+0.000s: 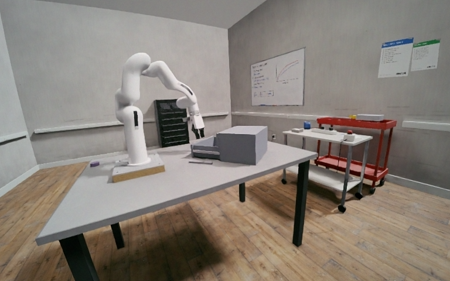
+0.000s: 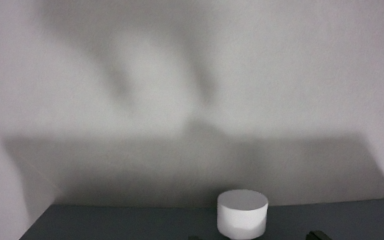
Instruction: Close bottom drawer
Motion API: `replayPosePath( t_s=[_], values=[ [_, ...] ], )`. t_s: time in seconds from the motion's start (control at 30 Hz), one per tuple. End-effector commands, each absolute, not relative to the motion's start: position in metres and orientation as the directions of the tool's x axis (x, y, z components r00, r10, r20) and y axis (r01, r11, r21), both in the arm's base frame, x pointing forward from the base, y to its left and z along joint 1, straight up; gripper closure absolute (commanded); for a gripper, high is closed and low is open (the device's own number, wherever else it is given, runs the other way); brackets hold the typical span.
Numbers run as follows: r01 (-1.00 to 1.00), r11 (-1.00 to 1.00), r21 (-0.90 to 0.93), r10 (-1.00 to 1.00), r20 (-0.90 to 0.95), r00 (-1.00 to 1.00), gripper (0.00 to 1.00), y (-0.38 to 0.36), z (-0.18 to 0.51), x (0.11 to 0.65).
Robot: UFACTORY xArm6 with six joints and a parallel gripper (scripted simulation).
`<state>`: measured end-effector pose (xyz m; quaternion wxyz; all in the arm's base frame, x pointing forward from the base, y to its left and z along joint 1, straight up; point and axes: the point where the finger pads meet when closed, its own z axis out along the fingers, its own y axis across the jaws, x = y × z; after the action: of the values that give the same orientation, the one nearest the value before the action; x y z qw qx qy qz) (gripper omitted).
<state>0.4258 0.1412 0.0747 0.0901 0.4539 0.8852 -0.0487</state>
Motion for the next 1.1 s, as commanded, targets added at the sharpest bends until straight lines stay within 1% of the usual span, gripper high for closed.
replayPosePath(
  t_s=[0.0,1.07],
  values=[
    [0.812,0.583,-0.001,0.795,-0.205,-0.571,0.40,0.142,0.070,0.427],
    [0.812,0.583,-0.001,0.795,-0.205,-0.571,0.40,0.142,0.055,0.427]
  ],
)
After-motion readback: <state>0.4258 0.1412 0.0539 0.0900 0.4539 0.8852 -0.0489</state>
